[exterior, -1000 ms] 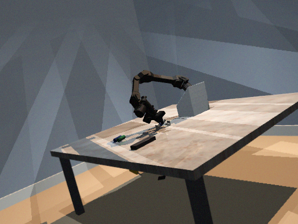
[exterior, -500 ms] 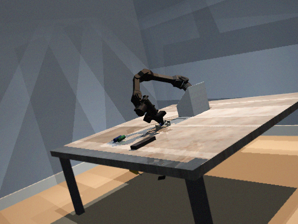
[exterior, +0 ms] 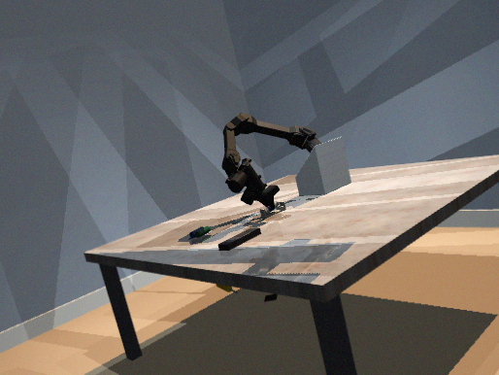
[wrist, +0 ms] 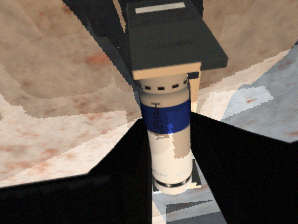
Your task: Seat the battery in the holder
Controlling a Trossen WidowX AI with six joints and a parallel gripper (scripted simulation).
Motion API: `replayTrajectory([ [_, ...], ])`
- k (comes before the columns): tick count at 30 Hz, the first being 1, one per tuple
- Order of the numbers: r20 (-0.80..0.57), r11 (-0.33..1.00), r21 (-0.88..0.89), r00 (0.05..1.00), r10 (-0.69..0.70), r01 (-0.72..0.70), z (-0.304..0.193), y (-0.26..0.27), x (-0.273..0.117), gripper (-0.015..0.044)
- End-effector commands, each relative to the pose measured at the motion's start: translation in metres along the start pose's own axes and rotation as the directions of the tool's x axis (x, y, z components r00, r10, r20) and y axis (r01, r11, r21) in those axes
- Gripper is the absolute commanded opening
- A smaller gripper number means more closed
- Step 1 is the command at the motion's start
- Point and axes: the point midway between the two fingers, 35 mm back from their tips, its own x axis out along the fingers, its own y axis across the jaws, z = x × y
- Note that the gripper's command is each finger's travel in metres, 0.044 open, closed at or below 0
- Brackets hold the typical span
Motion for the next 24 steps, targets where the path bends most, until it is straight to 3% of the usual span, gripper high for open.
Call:
replayTrajectory([
  [1, 0.036, 1.000, 0.003, 0.999, 0.007, -0.007, 0.0049, 0.0025, 0.0014, 0.0074],
  [24, 0.125, 1.000, -0.002, 0.992, 0.011, -0.011, 0.0023, 0.0018, 0.0056, 0.0074],
])
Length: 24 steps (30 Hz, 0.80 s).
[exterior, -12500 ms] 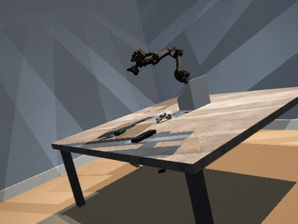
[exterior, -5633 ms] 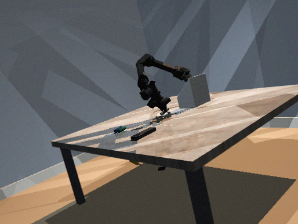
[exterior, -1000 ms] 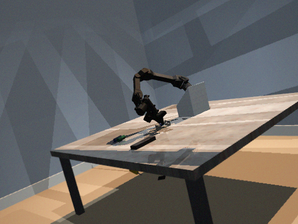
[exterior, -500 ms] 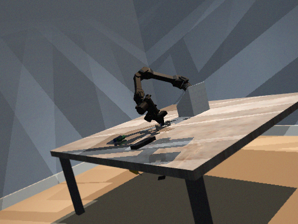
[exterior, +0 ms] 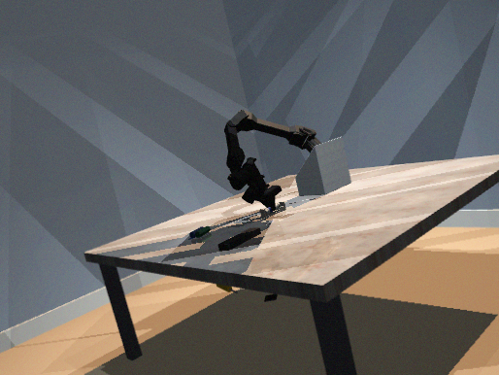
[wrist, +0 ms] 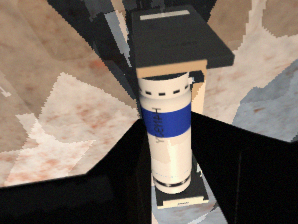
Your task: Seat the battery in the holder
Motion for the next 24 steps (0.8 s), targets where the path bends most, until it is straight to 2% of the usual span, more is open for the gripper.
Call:
replayTrajectory([
  [1, 0.032, 1.000, 0.004, 0.999, 0.002, -0.003, 0.0033, 0.0005, 0.0008, 0.0074],
  [24, 0.116, 1.000, 0.000, 0.993, 0.008, -0.008, -0.0014, -0.0023, 0.0037, 0.0074],
])
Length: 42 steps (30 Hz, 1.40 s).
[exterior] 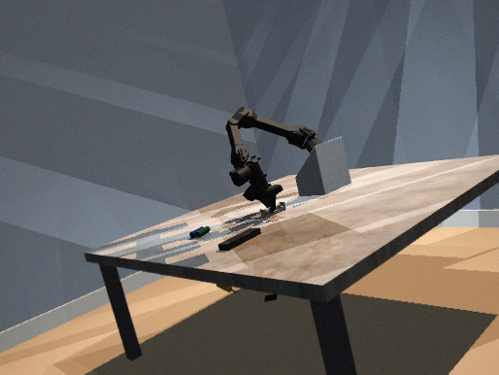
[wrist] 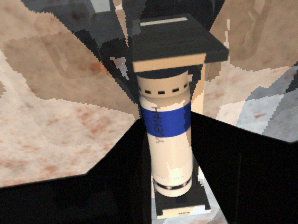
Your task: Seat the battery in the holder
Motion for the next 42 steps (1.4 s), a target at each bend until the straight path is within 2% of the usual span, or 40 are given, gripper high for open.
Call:
replayTrajectory([
  [1, 0.022, 1.000, 0.007, 1.000, -0.003, 0.003, 0.0007, -0.0015, 0.0024, 0.0074],
  [42, 0.166, 1.000, 0.004, 0.986, 0.010, -0.011, -0.0078, -0.0049, 0.0050, 0.0074],
])
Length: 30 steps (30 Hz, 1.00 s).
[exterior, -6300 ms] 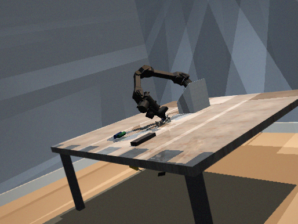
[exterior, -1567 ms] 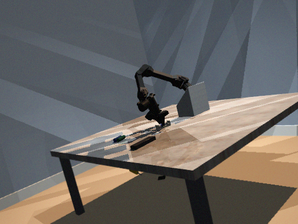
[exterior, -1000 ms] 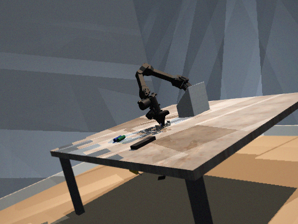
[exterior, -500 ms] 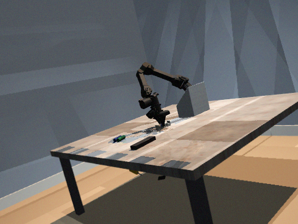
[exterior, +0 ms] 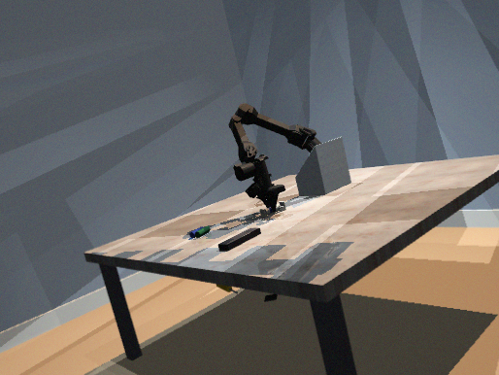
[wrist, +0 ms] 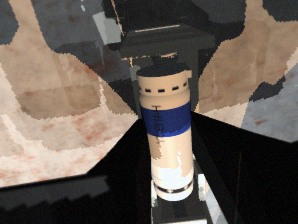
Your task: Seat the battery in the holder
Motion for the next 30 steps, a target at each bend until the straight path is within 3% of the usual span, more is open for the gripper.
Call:
replayTrajectory([
  [1, 0.006, 1.000, -0.001, 1.000, -0.005, 0.005, -0.003, -0.001, 0.001, 0.0074],
  [30, 0.030, 1.000, -0.002, 1.000, 0.002, -0.002, -0.015, -0.002, 0.001, 0.0074],
])
